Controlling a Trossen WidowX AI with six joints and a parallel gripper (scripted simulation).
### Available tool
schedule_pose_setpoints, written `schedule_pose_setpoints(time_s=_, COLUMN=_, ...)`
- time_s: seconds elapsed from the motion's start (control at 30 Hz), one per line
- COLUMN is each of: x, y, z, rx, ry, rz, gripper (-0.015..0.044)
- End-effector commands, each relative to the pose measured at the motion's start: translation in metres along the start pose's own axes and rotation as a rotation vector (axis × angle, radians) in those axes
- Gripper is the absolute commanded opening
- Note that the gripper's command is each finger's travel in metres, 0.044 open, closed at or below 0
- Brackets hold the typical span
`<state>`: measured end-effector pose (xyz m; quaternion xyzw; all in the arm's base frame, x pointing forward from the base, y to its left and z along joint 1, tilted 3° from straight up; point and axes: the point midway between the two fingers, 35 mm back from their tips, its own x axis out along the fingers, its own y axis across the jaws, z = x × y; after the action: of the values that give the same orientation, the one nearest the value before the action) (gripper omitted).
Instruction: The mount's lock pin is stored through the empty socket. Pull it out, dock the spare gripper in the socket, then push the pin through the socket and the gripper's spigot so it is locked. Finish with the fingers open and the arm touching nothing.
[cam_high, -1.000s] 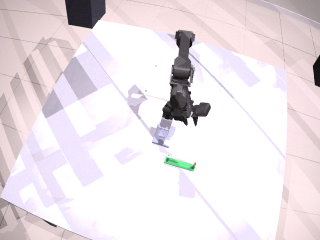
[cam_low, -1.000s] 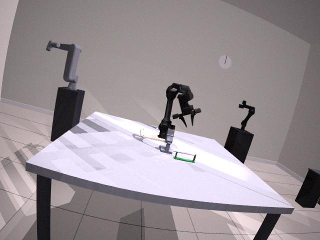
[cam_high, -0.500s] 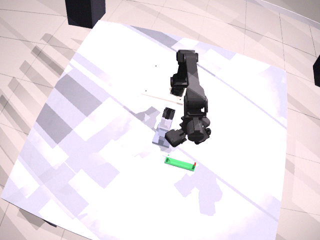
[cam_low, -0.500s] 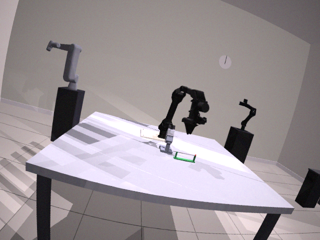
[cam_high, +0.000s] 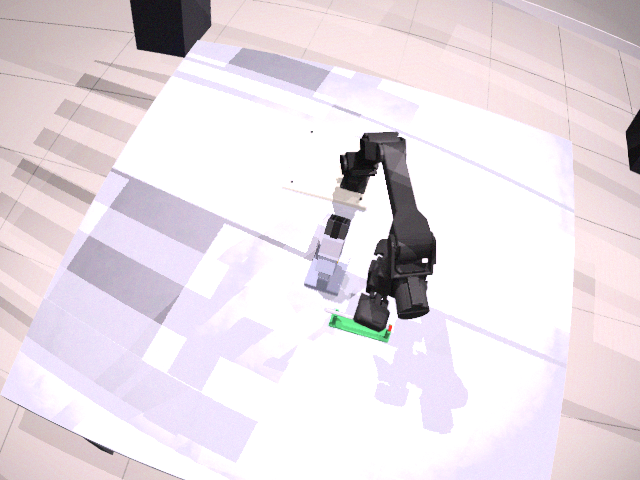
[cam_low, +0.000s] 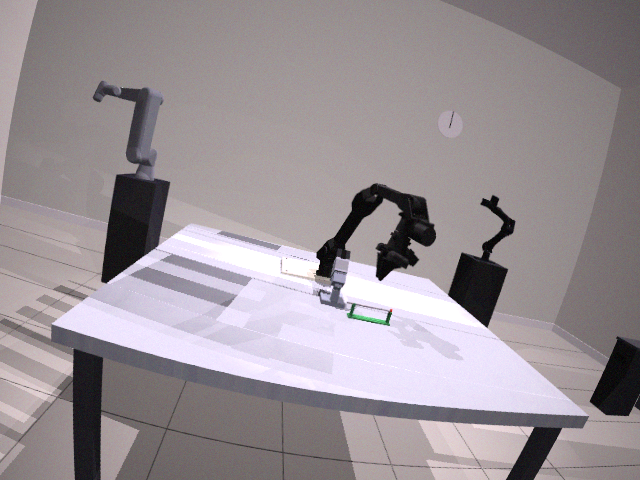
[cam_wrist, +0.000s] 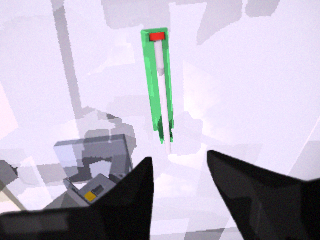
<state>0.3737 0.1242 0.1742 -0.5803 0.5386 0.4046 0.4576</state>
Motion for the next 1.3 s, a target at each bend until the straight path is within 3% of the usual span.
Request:
schedule_pose_setpoints(time_s=0.0, x=0.001, y=-0.002, z=0.001, rx=-0.012, ry=0.002, rz=-0.009, gripper=0.018)
schedule_pose_setpoints(time_s=0.43, x=0.066, y=0.0, z=0.017, rx=-0.026, ry=0.02, rz=0.023, gripper=0.018)
schedule_pose_setpoints(time_s=1.27, x=0.102, y=0.001, z=0.026, rx=-0.027, ry=0.02, rz=0.024, gripper=0.018)
